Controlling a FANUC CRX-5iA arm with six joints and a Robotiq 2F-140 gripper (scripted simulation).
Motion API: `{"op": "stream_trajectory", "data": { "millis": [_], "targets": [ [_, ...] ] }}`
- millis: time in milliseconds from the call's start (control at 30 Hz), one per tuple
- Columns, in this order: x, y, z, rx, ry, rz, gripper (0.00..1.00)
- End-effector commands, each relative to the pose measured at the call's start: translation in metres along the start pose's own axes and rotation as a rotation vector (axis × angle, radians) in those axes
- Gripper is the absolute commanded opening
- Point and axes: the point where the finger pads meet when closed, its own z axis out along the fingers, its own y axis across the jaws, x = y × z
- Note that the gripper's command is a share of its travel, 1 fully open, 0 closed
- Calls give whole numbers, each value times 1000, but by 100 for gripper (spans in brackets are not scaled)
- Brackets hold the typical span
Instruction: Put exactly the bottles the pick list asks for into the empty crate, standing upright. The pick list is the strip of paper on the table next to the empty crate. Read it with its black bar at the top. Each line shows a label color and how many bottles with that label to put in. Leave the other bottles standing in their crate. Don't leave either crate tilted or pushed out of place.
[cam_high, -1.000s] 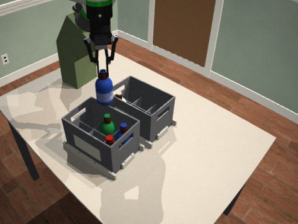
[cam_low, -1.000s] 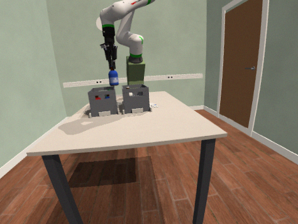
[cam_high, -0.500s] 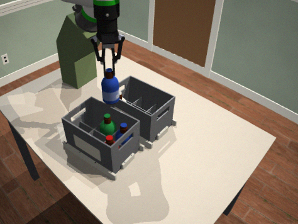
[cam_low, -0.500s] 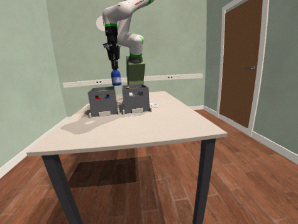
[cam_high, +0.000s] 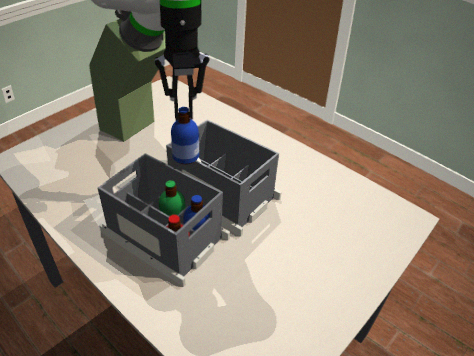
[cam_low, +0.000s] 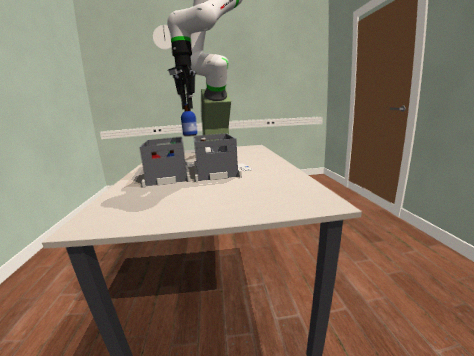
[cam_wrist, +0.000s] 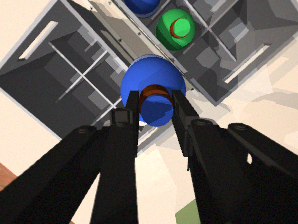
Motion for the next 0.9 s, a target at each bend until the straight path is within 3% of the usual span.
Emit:
{"op": "stream_trajectory", "data": {
  "millis": [0, 867],
  "targets": [
    [-1, -10, 0, -4, 2, 0, 10],
    [-8, -53, 0, -4, 2, 0, 10]
  ]
}}
